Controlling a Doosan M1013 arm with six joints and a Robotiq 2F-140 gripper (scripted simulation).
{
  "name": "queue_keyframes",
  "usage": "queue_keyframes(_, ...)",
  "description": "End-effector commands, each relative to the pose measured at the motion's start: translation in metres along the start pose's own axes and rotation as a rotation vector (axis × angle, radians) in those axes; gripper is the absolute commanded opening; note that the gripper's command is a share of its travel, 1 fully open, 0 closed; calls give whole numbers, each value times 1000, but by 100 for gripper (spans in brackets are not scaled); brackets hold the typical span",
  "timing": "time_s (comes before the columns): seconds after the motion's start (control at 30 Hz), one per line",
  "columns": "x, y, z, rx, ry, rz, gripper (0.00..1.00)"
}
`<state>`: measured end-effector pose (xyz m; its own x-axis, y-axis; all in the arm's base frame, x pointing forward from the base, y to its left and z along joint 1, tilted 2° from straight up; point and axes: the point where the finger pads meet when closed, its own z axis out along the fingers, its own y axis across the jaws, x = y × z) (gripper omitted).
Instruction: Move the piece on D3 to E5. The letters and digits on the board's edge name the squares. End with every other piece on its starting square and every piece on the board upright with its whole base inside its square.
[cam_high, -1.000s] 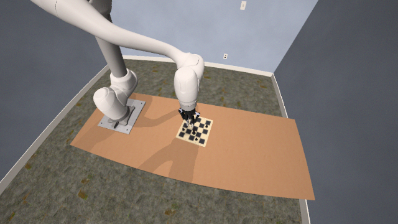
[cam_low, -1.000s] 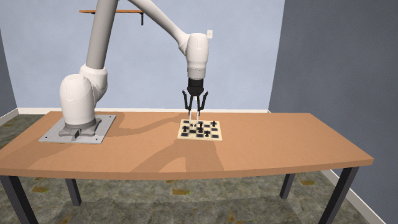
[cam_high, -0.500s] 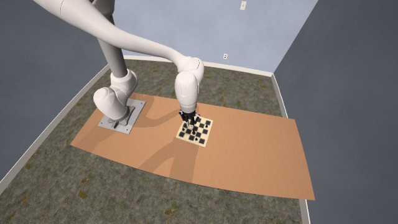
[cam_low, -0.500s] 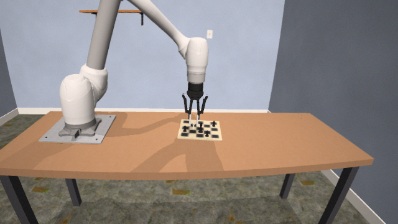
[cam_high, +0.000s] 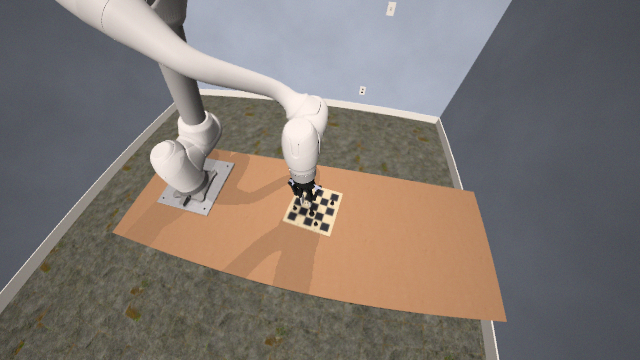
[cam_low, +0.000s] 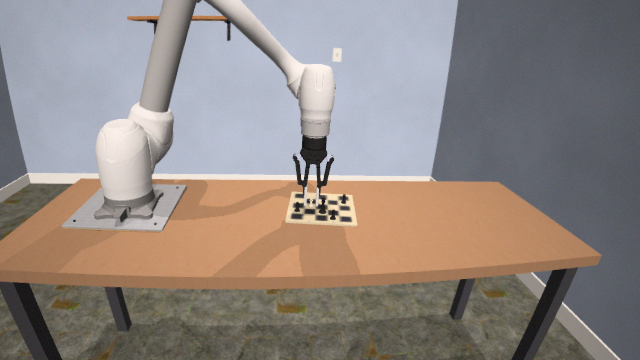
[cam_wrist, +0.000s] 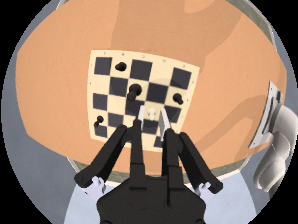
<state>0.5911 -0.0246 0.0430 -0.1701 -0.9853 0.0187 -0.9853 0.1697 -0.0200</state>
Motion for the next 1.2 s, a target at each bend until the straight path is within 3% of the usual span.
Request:
queue_keyframes(0.0, 0, 0, 0, 0, 0, 0, 20)
queue_keyframes(1.0, 0, 0, 0, 0, 0, 0, 20)
queue_keyframes(1.03, 0, 0, 0, 0, 0, 0, 0)
queue_keyframes(1.17, 0, 0, 0, 0, 0, 0, 0)
